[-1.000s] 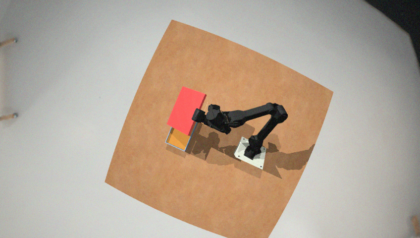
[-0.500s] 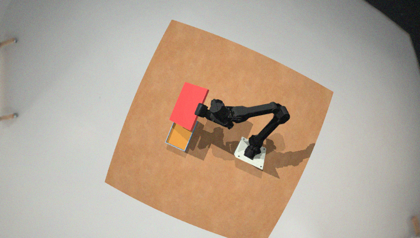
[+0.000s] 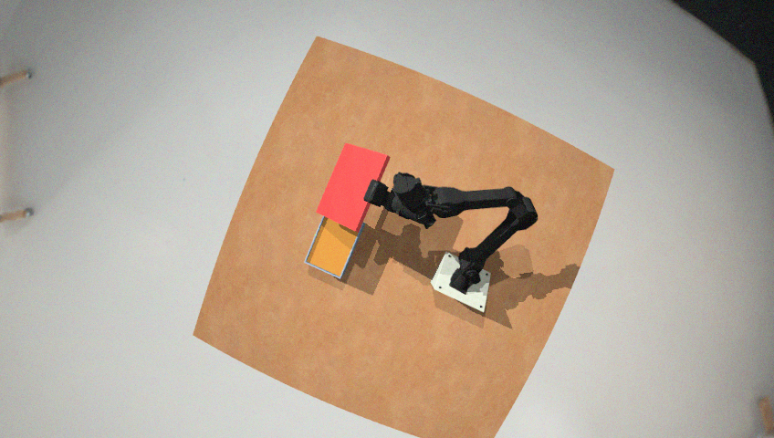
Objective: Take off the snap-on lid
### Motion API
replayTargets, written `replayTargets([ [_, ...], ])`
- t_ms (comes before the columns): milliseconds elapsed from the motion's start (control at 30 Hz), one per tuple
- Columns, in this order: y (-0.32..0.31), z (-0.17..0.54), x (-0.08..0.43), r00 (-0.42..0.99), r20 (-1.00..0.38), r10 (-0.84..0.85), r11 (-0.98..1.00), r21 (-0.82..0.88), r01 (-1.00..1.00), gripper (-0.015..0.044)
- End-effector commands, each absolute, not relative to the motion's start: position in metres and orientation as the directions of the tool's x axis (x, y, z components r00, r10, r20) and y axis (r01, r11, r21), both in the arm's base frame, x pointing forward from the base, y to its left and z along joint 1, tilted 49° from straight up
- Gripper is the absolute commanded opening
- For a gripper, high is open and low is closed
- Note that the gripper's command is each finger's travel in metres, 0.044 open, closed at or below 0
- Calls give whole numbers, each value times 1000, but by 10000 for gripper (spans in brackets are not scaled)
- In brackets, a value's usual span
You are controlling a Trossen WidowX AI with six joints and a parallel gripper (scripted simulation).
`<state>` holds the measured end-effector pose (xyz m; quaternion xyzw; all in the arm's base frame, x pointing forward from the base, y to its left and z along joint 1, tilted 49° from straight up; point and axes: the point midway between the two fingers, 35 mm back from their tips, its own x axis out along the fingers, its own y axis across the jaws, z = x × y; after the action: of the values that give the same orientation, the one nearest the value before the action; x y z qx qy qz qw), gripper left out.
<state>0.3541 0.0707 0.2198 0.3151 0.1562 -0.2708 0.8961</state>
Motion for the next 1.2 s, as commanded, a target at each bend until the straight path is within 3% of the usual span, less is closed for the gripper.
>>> replayTargets([
  [0,66,231,354,812,-445,-377,655,491,574,0],
  [1167,19,284,356,813,-444,-378,656,491,573,0],
])
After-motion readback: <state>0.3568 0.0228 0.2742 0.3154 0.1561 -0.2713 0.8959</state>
